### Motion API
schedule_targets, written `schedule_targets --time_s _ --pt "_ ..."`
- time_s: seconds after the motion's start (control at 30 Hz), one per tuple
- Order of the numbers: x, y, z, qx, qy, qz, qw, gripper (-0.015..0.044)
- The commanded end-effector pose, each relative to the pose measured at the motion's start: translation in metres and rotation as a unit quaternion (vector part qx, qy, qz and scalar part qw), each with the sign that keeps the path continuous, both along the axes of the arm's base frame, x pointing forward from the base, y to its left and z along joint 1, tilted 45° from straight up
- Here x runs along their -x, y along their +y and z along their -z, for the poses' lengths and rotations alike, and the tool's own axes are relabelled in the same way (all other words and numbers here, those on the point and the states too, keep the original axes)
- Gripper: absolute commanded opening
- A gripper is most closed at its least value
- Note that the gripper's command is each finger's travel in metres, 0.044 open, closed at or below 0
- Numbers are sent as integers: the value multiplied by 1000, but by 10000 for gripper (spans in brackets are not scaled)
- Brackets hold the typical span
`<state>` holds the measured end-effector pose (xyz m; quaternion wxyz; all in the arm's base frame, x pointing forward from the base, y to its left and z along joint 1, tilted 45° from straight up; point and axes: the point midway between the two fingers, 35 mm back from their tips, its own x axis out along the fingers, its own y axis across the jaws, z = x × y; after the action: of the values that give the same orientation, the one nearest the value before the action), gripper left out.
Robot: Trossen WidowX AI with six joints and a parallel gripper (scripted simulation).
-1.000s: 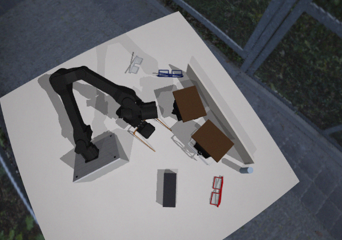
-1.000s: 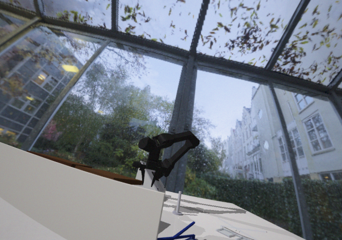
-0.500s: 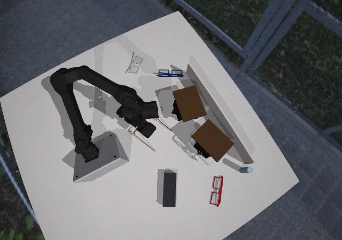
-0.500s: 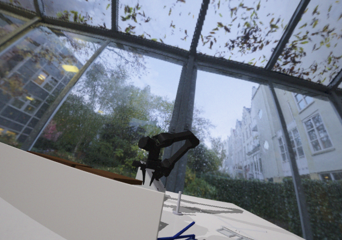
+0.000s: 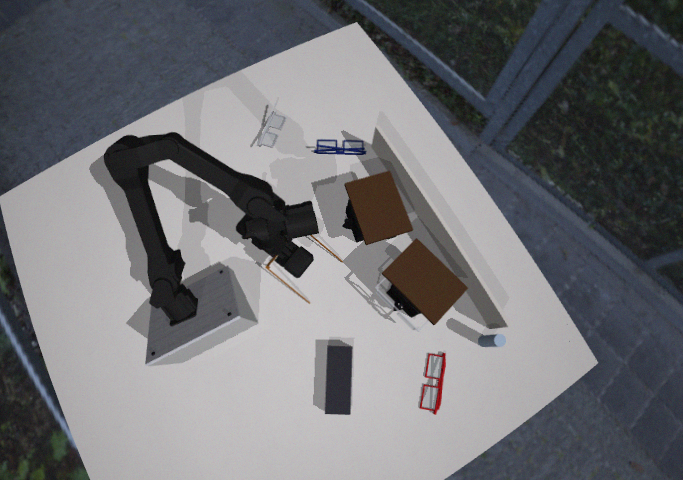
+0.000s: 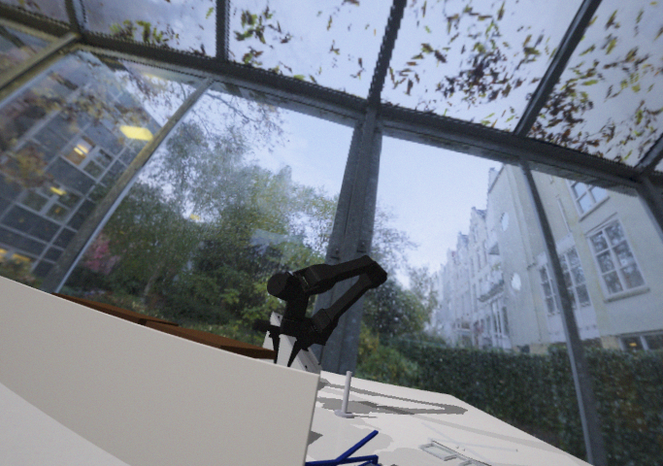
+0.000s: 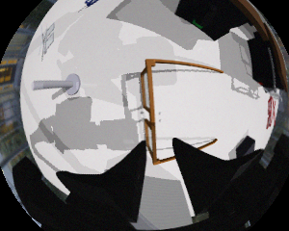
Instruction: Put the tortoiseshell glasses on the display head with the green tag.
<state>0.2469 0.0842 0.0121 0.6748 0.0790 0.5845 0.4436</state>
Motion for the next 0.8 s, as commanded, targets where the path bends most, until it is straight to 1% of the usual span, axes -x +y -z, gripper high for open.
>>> schedule_targets --time_s 0.0,0.77 --pt "3 6 7 -3 7 1 1000 140" --pt "8 27 27 -5 8 1 1000 140"
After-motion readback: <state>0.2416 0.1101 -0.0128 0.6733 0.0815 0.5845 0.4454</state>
